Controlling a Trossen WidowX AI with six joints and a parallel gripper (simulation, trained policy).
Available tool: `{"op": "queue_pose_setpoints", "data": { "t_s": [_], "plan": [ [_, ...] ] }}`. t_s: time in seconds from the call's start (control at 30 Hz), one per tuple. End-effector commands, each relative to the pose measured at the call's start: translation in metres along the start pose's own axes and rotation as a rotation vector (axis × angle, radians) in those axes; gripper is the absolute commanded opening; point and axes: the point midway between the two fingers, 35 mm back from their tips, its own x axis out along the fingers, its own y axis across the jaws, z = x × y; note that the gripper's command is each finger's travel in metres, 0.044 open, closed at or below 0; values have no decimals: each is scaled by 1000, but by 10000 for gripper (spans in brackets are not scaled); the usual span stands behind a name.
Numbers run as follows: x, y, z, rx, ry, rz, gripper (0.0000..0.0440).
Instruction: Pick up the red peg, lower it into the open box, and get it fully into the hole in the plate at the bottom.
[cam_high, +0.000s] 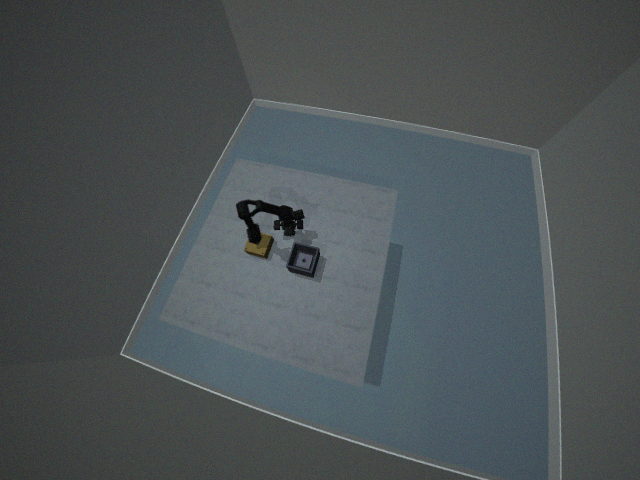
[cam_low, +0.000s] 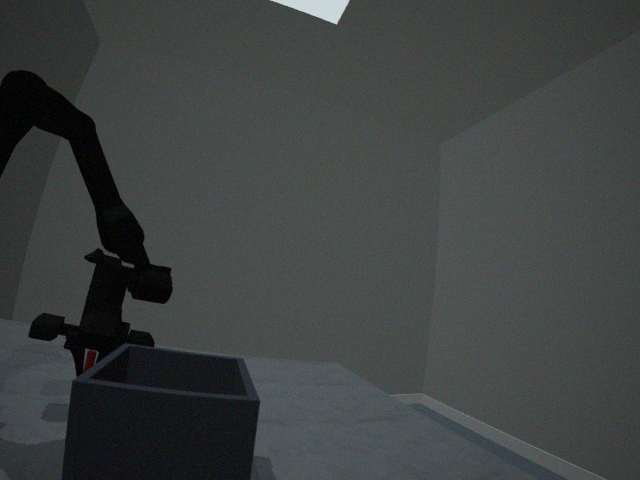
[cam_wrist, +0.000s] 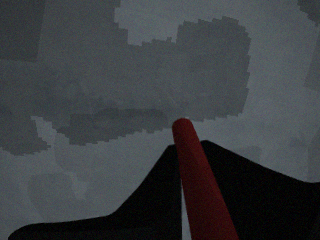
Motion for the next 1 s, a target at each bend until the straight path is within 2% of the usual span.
{"op": "queue_pose_setpoints", "data": {
  "t_s": [0.0,0.53,0.97],
  "plan": [
    [-10,7,-3,15,19,32,0],
    [-74,37,-3,9,64,207,0],
    [-135,54,27,-12,7,321,0]
  ]
}}
